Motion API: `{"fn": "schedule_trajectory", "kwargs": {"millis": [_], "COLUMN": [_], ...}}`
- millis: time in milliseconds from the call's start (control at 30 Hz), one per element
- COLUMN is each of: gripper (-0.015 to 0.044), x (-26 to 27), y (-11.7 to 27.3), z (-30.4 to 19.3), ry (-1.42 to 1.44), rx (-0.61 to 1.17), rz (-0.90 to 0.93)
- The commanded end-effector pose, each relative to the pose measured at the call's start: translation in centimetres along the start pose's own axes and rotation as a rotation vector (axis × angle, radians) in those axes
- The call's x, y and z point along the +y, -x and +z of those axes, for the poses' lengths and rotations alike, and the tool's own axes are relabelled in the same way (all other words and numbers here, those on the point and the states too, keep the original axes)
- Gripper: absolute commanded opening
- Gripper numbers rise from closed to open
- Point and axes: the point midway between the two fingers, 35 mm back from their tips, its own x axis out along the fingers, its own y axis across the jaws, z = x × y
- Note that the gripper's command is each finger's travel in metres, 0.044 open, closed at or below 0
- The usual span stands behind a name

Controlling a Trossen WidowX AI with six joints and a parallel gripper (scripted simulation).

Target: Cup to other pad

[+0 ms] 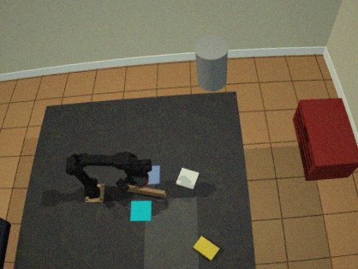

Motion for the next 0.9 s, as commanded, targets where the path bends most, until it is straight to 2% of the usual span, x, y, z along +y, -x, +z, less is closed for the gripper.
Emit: {"fn": "schedule_trajectory", "kwargs": {"millis": [0, 867], "gripper": [0.0, 0.0], "x": [-0.7, -4.7], "y": [0.0, 0.1], "z": [0.4, 3.6], "ry": [0.001, 0.001], "rx": [0.004, 0.001], "rz": [-0.002, -0.006]}}
